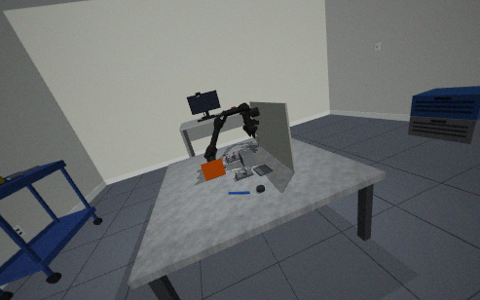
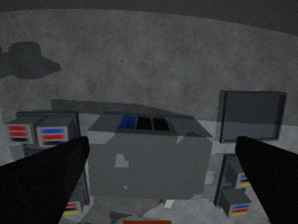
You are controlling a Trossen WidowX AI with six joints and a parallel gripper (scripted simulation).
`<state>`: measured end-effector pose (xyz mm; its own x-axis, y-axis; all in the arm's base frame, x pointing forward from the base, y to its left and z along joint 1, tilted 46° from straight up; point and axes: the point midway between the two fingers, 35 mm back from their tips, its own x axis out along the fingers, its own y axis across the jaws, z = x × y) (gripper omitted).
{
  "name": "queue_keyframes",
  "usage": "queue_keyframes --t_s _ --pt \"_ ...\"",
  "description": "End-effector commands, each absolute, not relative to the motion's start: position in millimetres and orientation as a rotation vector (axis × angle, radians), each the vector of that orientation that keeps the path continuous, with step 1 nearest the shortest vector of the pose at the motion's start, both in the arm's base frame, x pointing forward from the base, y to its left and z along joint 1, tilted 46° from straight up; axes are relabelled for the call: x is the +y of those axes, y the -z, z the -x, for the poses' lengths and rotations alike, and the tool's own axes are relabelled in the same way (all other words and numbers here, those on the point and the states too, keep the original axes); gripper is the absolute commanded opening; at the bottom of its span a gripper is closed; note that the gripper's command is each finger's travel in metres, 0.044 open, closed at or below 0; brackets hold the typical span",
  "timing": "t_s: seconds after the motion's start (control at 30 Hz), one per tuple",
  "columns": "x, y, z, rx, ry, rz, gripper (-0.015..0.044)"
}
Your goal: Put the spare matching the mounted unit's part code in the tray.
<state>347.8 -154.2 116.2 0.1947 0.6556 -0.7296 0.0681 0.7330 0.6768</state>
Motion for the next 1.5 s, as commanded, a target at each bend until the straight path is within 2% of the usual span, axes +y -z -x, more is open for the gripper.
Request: queue_keyframes --t_s 0.0,0.17,0.33,0.7,0.9,1.07,1.1,1.47 --pt "-154.1 -116.1 -348.0 1.329 -0.463 -0.669 0.044" --pt "-144.7 -122.6 -347.8 1.31 -0.505 -0.615 0.044" --pt "-74.6 -165.5 -335.4 1.14 -0.806 -0.215 0.044" --pt "54.5 -218.8 -252.5 0.573 -1.35 0.605 0.044" --pt "56.1 -219.2 -250.8 0.561 -1.358 0.618 0.044" --pt "73.7 -204.1 -249.9 0.561 -1.357 0.619 0.0309" --pt "78.9 -199.8 -249.3 0.56 -1.357 0.619 0.03" --pt "89.5 -190.4 -249.2 0.559 -1.358 0.618 0.03"
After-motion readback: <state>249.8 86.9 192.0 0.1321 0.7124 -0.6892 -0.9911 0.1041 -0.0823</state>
